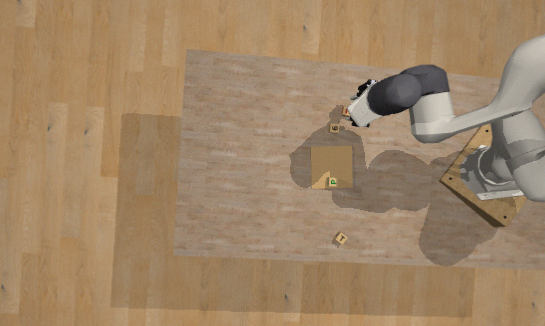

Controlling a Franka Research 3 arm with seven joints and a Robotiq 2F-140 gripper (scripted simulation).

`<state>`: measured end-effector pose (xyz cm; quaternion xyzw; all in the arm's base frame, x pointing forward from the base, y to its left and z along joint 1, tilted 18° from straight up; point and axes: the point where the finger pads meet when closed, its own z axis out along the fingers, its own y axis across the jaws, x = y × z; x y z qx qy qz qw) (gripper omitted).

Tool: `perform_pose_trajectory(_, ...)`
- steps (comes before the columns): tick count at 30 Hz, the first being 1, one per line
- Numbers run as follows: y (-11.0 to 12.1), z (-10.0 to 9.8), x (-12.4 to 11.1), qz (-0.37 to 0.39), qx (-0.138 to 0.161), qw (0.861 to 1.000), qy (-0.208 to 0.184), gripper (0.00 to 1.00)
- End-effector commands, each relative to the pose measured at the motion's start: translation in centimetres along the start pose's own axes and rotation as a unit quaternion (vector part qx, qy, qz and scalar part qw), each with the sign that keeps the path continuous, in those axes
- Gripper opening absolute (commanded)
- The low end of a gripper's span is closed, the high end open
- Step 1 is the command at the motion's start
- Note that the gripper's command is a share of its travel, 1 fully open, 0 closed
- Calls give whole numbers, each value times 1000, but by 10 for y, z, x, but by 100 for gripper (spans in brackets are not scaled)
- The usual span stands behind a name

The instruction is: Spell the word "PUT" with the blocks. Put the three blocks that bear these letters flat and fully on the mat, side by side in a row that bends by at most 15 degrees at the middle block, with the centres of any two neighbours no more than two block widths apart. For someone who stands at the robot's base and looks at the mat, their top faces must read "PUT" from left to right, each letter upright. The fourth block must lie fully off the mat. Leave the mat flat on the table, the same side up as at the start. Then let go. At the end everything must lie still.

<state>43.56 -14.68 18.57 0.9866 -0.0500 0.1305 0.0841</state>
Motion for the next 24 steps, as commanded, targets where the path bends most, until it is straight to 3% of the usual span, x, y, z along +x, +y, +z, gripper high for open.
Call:
perform_pose_trajectory(1,-2,5,3,-1,2,1000,6,39)
perform_pose_trajectory(24,-2,19,3,-1,2,1000,6,39)
